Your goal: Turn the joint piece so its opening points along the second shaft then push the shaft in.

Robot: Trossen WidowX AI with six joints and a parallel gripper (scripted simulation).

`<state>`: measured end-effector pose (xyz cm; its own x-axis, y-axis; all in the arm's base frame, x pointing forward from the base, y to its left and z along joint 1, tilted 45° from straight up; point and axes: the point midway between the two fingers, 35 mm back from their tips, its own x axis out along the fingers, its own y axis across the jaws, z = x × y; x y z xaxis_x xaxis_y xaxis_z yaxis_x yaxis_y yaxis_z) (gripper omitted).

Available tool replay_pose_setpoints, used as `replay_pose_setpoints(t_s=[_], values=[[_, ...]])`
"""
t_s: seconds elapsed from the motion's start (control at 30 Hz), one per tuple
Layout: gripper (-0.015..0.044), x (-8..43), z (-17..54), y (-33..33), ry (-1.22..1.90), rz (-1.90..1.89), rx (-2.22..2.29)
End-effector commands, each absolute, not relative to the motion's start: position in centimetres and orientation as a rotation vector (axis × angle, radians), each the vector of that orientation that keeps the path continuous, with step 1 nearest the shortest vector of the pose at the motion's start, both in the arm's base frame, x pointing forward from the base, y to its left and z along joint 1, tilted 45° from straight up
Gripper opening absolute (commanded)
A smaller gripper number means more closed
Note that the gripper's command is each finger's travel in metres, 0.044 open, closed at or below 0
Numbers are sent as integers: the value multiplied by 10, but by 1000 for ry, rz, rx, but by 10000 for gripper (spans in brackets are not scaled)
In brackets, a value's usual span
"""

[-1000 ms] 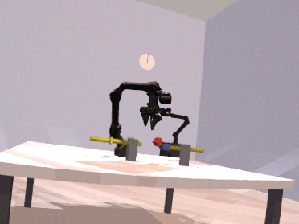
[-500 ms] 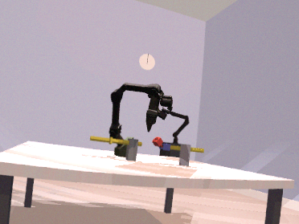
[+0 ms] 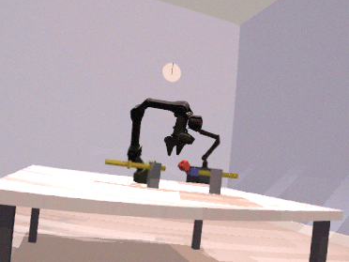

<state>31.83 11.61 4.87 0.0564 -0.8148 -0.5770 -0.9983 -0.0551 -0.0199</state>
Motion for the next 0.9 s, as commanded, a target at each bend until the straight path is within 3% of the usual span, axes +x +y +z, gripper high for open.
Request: replay_pose_setpoints(t_s=[0.0,0.87], values=[[440,317,45,112,1835,725,-2016],[440,316,10,89,1839,834,-2078]])
